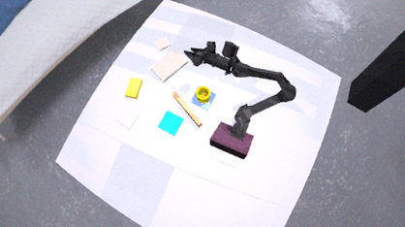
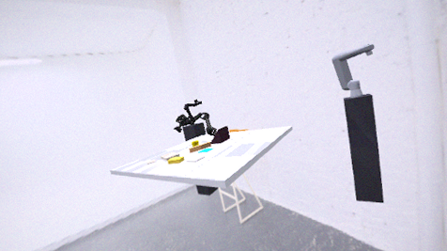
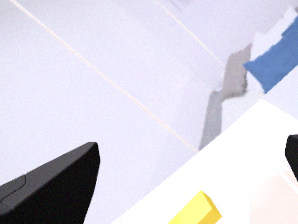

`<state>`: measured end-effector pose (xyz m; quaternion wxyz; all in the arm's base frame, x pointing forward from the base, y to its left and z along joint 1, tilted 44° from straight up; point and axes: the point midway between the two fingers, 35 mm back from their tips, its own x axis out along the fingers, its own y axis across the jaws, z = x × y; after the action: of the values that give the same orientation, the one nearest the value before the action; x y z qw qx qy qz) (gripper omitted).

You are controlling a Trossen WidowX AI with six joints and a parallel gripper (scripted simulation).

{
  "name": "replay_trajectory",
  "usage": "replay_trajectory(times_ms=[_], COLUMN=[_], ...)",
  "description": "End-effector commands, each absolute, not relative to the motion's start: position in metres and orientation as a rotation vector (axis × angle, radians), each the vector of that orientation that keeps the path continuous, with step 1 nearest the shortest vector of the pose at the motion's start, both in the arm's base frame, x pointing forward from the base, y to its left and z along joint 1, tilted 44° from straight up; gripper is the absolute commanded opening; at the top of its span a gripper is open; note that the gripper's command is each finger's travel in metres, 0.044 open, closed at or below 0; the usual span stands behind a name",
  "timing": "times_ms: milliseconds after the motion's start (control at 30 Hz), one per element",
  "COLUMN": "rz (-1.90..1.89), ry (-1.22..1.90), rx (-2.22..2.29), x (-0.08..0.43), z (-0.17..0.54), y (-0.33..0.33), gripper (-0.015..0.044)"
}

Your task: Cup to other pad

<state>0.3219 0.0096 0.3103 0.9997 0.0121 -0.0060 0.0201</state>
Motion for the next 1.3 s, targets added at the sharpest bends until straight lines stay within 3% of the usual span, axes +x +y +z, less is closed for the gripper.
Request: replay_trajectory(times_ms=[0,267,467,667,1267], rz=[0.039,-0.02,0.037,0.201,0.207], ry=[0.0,0.647,1.241,1.686,1.698], rx=[0.022,-0.267,-0.776,-1.358,-1.377], x=[0.323,0.323,0.265,0.218,0.218], z=[0.308,0.188,0.125,0.133,0.132], y=[0.01,0.017,0.006,-0.012,-0.011], gripper=[0.0374,0.0167,0.0167,0.0167,0.0167])
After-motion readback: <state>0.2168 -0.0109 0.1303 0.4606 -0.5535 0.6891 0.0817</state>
